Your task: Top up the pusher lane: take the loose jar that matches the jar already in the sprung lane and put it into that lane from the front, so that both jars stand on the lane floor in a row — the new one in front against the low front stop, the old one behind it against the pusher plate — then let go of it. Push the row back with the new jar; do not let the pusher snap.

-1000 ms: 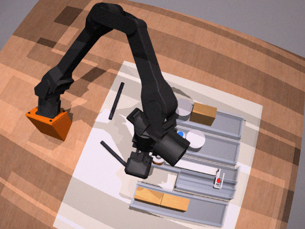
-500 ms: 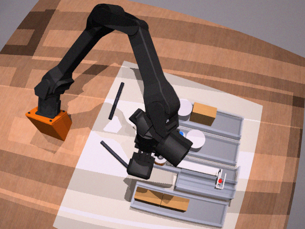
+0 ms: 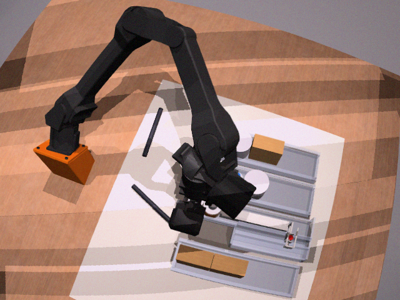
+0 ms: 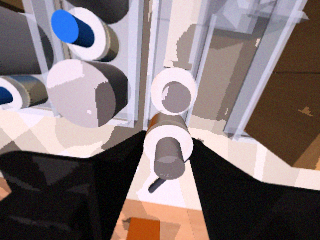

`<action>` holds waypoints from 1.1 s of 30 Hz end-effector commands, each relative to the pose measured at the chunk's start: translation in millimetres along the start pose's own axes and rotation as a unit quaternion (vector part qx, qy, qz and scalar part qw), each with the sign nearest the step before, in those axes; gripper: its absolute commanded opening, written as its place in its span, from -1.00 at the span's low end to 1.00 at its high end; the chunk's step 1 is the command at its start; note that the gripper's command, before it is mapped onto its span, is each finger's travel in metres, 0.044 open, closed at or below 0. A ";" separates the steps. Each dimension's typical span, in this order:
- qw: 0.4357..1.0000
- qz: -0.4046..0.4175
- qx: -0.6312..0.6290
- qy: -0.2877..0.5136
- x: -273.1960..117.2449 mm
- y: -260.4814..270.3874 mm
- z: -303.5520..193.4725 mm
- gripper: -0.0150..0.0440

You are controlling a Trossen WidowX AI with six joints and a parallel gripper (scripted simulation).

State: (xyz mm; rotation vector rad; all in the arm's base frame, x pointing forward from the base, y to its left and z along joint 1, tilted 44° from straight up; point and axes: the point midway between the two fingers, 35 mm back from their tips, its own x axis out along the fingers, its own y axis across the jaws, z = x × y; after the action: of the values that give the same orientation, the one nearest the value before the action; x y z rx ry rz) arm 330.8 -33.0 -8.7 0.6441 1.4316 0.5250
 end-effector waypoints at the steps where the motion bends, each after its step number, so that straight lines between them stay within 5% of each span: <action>1: 1.000 0.001 -0.005 -0.011 -3.9 1.1 8.5 -0.49; 33: 1.000 0.001 -0.006 -0.012 -6.6 3.1 20.5 -0.49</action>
State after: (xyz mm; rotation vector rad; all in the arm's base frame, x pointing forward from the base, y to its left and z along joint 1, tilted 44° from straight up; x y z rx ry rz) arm 342.5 -35.1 -5.2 0.6445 1.4334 0.5230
